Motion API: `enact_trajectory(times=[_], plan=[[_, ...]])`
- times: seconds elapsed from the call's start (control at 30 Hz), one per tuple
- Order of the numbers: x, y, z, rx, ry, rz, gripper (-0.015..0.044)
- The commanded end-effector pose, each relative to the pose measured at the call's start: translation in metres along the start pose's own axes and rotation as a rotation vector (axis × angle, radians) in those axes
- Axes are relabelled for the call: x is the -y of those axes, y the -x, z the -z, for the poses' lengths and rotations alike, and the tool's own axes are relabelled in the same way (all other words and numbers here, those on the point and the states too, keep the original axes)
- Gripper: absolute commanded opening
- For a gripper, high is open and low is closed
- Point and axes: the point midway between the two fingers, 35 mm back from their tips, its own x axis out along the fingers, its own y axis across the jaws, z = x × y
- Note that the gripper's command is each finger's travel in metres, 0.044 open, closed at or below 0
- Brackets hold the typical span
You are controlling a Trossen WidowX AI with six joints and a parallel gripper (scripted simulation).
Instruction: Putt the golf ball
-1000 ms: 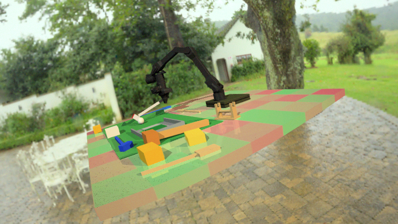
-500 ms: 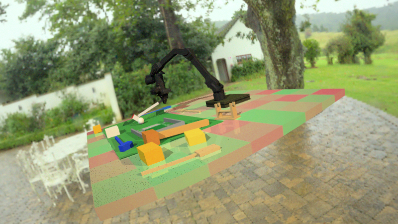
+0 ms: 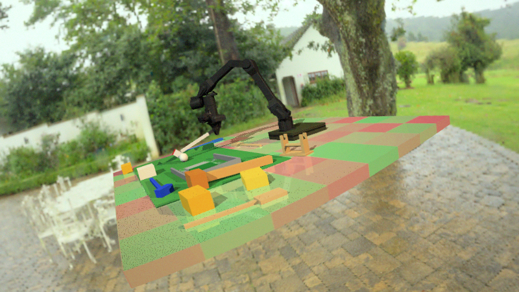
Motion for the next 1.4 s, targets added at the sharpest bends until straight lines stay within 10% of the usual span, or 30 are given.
enact_trajectory(times=[0.0, 1.37], plan=[[-0.052, -0.001, 0.0, 0.002, 0.013, -0.007, 0.0], [-0.084, 0.049, 0.007, -0.003, 0.018, -0.01, 0.0]])
